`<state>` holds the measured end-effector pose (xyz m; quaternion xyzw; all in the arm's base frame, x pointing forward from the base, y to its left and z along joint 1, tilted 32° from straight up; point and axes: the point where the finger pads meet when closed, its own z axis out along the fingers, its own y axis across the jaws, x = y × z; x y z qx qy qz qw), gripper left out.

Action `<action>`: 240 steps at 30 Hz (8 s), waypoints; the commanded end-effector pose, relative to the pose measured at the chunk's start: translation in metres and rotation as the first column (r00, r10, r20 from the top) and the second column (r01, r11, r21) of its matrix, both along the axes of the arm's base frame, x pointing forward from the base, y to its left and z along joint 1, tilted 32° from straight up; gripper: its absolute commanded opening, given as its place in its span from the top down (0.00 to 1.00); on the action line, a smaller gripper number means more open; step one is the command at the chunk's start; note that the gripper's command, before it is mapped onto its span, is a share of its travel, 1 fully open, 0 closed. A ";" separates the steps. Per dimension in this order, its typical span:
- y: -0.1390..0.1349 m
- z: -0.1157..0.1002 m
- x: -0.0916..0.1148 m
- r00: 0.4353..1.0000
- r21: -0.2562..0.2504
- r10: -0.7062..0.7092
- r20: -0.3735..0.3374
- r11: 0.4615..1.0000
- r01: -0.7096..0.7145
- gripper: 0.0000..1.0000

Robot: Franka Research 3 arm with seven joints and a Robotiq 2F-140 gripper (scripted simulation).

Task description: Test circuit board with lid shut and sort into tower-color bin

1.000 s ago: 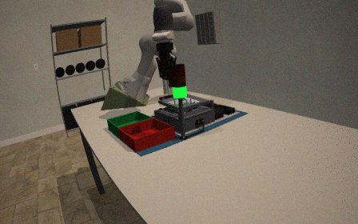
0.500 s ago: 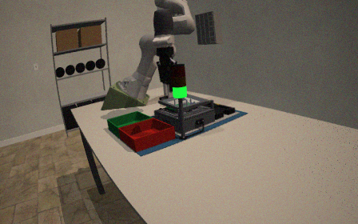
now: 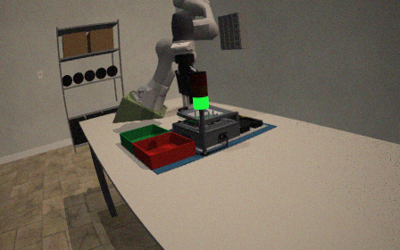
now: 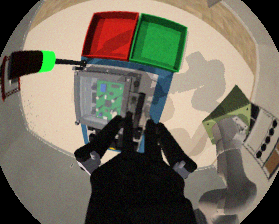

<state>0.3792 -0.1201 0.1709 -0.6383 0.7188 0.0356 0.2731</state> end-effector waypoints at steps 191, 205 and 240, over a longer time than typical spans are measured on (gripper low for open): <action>-0.028 0.058 -0.009 1.000 -0.002 0.004 0.003 1.000 -0.004 0.84; -0.028 0.058 -0.009 1.000 -0.002 0.004 0.003 1.000 -0.004 0.84; -0.026 0.053 -0.008 1.000 -0.002 0.004 0.003 1.000 -0.004 0.84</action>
